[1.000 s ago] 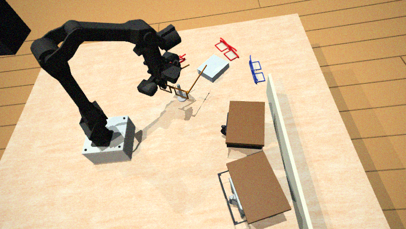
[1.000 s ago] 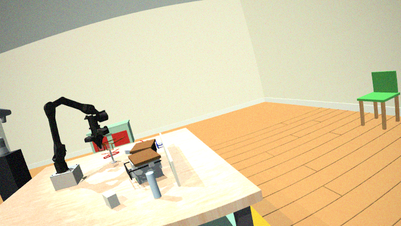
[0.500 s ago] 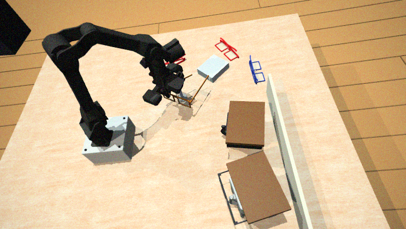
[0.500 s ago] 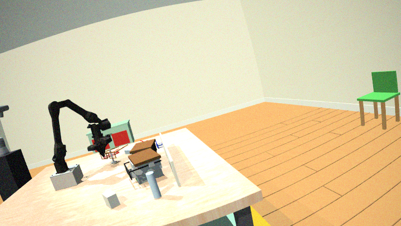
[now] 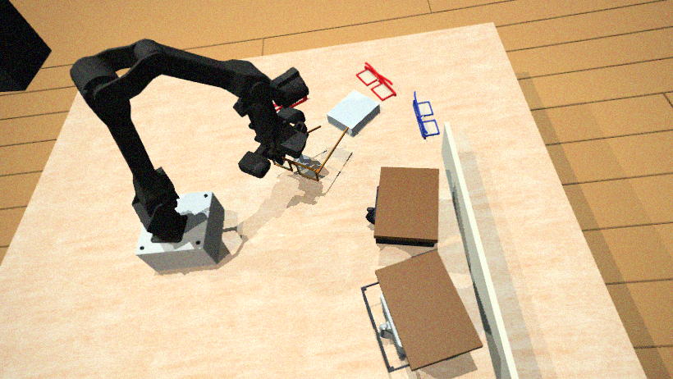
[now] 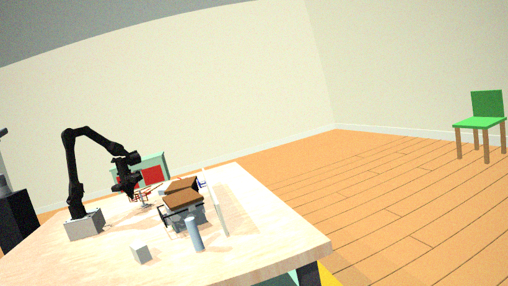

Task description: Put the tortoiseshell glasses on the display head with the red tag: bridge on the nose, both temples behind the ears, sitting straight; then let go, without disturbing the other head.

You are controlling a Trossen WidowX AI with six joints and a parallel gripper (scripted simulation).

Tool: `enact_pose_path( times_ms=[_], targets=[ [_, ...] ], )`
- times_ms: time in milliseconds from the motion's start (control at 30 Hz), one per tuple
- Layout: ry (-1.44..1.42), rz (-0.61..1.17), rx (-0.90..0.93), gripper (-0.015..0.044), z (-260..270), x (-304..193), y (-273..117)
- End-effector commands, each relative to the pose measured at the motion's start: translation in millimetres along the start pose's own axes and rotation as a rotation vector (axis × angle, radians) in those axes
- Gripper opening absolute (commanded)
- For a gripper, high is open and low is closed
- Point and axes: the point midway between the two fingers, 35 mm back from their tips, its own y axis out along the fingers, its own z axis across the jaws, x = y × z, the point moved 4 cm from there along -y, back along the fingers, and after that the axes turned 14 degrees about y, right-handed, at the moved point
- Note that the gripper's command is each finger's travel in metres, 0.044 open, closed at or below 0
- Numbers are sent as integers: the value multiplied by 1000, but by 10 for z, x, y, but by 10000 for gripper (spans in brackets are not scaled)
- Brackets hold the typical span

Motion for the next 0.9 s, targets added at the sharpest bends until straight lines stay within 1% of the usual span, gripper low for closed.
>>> enact_pose_path(
  times_ms=[0, 867],
  targets=[
    [-2, -5, -1, 0, -11, 24, 4],
    [-2, -7, -2, 0, -54, 195, 3]
  ],
)
